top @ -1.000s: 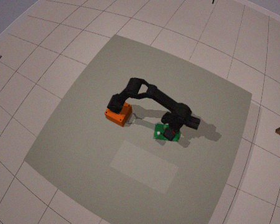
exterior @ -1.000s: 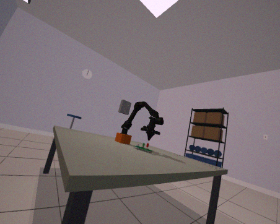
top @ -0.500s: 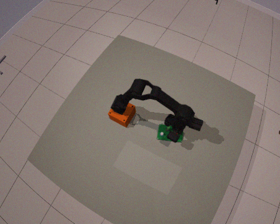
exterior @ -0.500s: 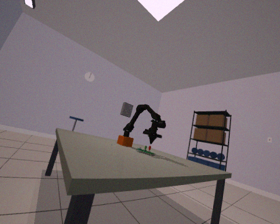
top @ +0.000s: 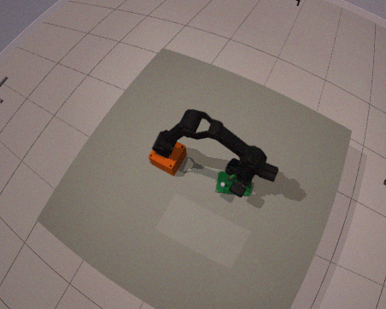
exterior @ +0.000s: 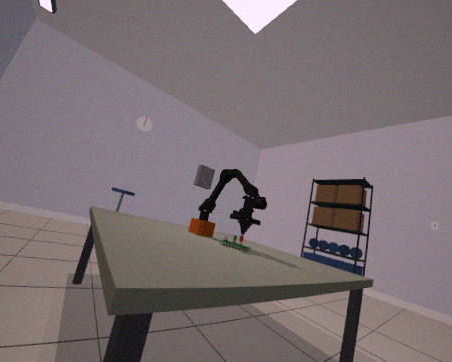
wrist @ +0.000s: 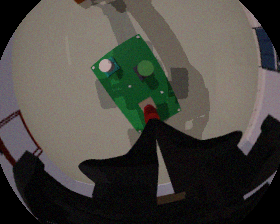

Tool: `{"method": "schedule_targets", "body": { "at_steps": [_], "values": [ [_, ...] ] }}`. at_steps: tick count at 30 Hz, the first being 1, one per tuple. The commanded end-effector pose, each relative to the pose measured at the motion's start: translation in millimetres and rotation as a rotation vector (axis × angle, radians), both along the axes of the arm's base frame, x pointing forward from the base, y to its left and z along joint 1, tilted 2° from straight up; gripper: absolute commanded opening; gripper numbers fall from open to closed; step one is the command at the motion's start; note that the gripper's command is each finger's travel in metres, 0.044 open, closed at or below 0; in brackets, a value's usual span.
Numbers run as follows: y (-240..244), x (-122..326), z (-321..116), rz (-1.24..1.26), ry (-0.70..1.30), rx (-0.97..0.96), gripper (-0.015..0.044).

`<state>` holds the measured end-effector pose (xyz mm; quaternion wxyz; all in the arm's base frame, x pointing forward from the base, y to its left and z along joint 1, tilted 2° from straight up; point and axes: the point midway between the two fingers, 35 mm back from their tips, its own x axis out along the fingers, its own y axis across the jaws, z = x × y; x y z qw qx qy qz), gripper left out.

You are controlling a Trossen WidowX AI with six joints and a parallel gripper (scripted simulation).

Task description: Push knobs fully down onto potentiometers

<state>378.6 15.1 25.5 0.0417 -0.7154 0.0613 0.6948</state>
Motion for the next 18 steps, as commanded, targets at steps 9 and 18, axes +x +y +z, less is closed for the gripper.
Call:
{"method": "schedule_targets", "body": {
  "at_steps": [9,18],
  "values": [
    [0.1,0.3,-2.5,0.004,-0.001,0.001,0.0000],
    [0.0,0.4,-4.9,0.004,-0.001,0.001,0.0000]
  ]
}}
